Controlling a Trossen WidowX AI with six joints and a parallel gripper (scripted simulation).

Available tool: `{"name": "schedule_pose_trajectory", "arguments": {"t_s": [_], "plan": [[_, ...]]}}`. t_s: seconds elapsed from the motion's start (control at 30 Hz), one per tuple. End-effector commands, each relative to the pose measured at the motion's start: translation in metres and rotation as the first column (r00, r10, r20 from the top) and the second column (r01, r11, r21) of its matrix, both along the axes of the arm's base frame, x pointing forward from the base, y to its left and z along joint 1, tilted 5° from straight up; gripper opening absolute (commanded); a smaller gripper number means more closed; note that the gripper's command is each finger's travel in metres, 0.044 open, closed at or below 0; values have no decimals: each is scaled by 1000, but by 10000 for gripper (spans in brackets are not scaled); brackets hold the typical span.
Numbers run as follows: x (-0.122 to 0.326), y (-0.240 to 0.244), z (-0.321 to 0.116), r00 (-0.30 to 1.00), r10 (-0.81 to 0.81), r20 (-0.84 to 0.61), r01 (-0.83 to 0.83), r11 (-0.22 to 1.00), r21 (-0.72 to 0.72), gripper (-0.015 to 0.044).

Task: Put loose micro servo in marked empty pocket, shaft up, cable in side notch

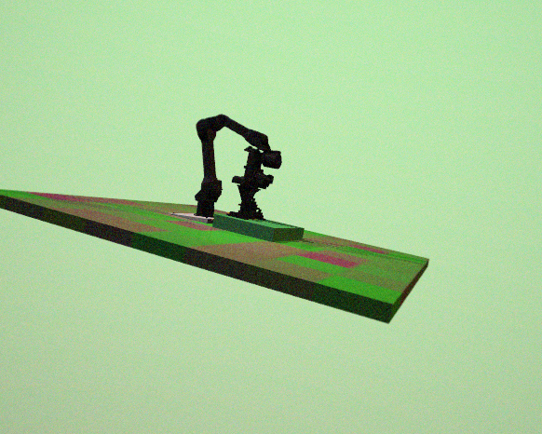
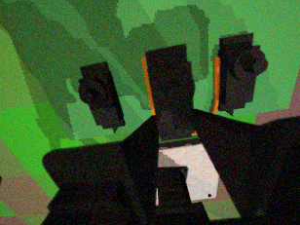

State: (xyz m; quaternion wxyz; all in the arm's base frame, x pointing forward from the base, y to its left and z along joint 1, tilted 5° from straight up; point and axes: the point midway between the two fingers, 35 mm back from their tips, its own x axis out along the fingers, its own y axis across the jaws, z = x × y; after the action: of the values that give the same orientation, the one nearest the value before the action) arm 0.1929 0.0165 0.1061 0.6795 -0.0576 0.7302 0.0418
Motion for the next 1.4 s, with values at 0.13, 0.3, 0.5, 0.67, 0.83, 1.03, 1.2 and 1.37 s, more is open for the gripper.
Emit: {"name": "schedule_pose_trajectory", "arguments": {"t_s": [0.13,0.3,0.5,0.67,0.83,1.03,1.2,1.37], "plan": [[0,0,-8,1000,4,7,-4,1000,3,0],[0,0,-13,1000,4,7,-4,1000,3,0],[-1,0,-19,1000,4,7,-4,1000,3,0],[-1,0,-24,1000,4,7,-4,1000,3,0],[-1,0,-29,1000,4,7,-4,1000,3,0],[-2,-1,-35,1000,4,7,-4,1000,3,0],[-2,-1,-40,1000,4,7,-4,1000,3,0],[-2,-1,-42,1000,4,7,-4,1000,3,26]]}}
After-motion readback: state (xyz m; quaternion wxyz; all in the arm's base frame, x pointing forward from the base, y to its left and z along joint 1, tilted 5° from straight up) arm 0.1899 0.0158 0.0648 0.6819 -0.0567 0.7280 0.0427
